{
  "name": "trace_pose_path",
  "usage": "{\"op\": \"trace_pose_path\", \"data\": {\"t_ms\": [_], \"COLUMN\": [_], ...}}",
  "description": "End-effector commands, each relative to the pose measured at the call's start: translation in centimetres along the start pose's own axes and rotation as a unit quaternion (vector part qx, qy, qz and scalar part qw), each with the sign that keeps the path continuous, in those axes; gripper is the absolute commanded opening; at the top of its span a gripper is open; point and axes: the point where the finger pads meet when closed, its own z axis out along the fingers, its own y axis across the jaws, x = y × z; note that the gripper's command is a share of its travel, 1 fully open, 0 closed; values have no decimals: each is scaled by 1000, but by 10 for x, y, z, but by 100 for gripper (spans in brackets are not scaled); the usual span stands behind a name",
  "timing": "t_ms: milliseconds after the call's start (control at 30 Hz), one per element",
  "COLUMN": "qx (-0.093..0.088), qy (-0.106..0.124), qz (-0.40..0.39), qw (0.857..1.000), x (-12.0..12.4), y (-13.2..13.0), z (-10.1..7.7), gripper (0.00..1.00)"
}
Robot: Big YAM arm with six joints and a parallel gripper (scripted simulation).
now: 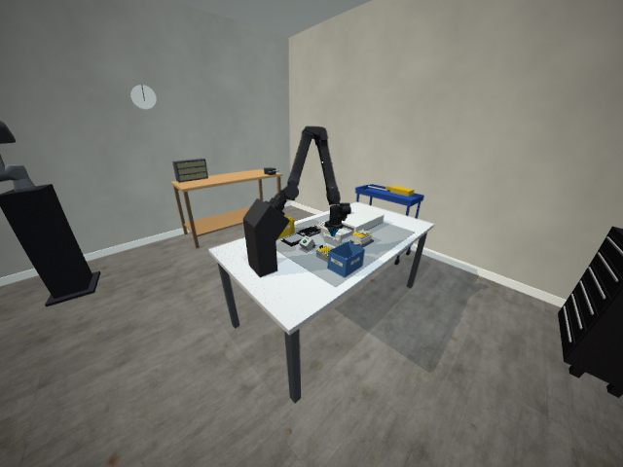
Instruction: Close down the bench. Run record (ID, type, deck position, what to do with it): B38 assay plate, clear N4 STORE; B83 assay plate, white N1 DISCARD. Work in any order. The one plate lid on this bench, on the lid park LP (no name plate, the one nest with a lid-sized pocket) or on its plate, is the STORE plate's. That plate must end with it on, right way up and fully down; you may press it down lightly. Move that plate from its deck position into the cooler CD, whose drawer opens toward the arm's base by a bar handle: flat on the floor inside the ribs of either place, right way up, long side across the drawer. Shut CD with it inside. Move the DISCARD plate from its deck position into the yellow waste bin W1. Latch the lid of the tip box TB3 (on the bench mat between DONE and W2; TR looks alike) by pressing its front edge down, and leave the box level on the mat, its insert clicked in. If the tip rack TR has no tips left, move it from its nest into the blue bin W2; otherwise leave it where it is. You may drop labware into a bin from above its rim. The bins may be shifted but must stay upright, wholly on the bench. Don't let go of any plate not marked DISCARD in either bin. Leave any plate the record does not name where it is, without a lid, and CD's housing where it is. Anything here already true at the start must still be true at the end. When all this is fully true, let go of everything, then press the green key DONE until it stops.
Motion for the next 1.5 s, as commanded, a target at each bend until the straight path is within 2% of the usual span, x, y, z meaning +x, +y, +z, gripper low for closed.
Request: {"op": "trace_pose_path", "data": {"t_ms": [0,333,367,433,500,533,1067,1267,1467], "qx": [10,9,3,10,7,3,3,7,5], "qy": [-13,-12,-10,-14,-7,-6,-6,-7,-5], "qz": [-7,-6,-11,-7,-5,-4,-4,-5,-5], "qw": [1000,1000,1000,1000,1000,1000,1000,1000,1000], "x": [-1,10,8,13,17,14,14,15,17], "y": [-6,-6,-1,-6,-5,-3,-3,-6,-3], "z": [-7,-8,-6,-9,-8,-5,-5,-22,-29], "gripper": [0,0,0,0,0,0,0,0,0]}}
